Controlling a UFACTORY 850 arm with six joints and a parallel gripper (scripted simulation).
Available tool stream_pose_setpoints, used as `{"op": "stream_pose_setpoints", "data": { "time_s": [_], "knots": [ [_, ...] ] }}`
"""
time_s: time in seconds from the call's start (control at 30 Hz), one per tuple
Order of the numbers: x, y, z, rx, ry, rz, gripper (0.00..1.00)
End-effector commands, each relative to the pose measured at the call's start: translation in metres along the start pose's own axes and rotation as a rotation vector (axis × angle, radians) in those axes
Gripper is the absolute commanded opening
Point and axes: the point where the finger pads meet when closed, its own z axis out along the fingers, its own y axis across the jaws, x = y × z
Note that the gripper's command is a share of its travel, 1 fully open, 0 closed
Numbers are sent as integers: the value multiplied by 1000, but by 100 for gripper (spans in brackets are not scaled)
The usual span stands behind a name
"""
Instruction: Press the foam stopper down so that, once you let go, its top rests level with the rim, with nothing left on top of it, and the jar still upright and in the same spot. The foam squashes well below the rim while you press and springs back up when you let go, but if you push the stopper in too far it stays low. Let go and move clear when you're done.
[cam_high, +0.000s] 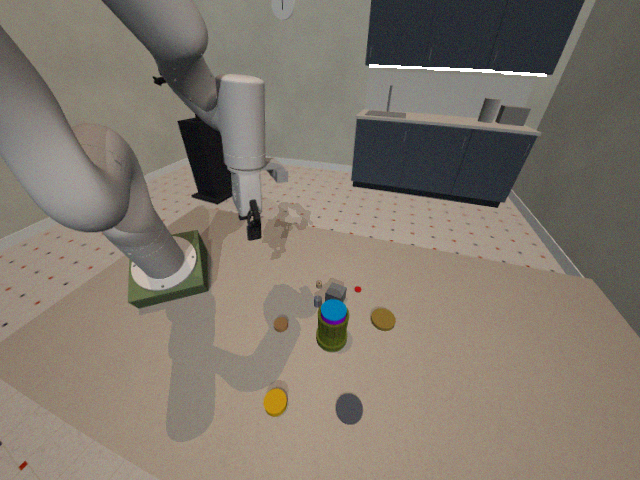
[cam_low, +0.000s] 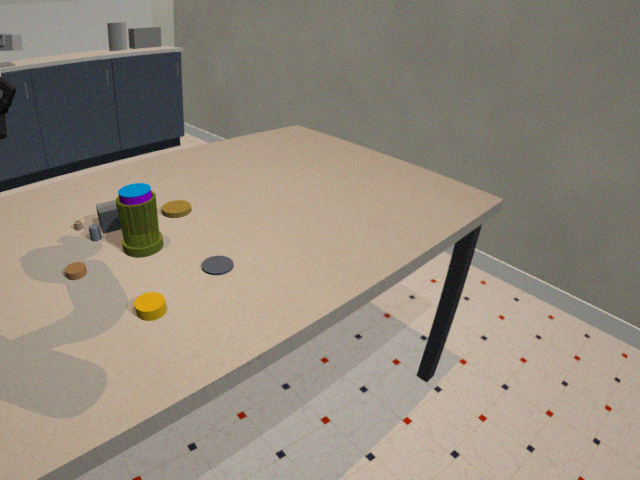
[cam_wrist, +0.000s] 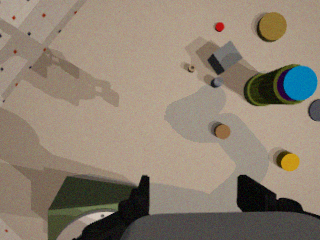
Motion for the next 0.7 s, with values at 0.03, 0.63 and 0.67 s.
{"op": "stream_pose_setpoints", "data": {
  "time_s": [0.03,0.63,0.67],
  "knots": [
    [1,0,0,0,1,0,100],
    [16,15,1,-3,11,68,0],
    [33,31,3,-5,21,140,0]
  ]
}}
